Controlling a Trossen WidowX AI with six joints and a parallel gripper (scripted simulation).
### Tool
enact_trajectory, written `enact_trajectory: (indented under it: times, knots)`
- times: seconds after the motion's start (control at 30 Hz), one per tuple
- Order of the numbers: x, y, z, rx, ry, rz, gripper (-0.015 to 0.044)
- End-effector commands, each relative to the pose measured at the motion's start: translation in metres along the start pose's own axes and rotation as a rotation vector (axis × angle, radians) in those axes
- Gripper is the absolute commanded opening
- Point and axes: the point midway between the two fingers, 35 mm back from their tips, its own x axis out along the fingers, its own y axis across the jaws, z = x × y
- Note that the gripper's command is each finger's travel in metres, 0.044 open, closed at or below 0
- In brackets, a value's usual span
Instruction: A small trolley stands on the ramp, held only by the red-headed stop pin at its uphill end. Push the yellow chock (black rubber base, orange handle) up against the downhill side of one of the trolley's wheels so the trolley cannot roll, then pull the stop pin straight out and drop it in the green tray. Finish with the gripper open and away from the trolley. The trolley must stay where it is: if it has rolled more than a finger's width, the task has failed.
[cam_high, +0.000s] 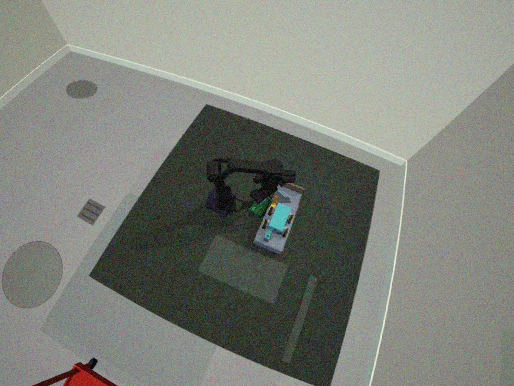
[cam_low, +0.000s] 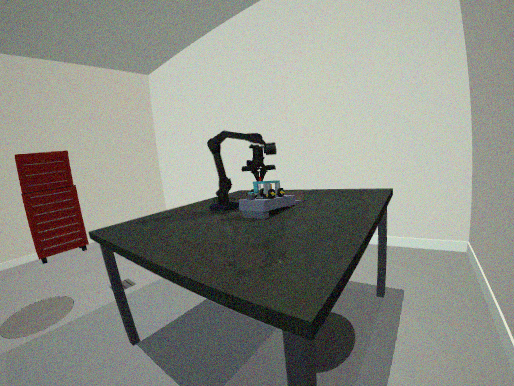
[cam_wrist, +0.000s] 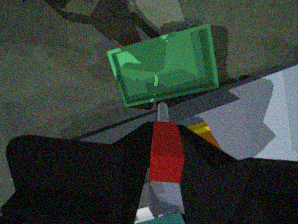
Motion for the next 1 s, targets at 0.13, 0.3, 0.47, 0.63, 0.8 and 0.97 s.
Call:
enact_trajectory:
  times: [0.13, 0.3, 0.47, 0.63, 0.8, 0.97]
  knots:
    - [-0.002, 0.002, 0.0, -0.228, -0.012, -0.054, 0.0]
    - [-0.003, 0.002, -0.001, -0.33, -0.015, -0.075, 0.0]
    - [-0.003, 0.002, -0.001, -0.33, -0.015, -0.075, 0.0]
    - [0.005, 0.005, 0.006, -0.337, -0.016, -0.076, 0.0]
    - [0.016, 0.009, 0.016, -0.348, -0.018, -0.077, 0.0]
    - [0.018, 0.01, 0.017, -0.349, -0.019, -0.081, 0.0]
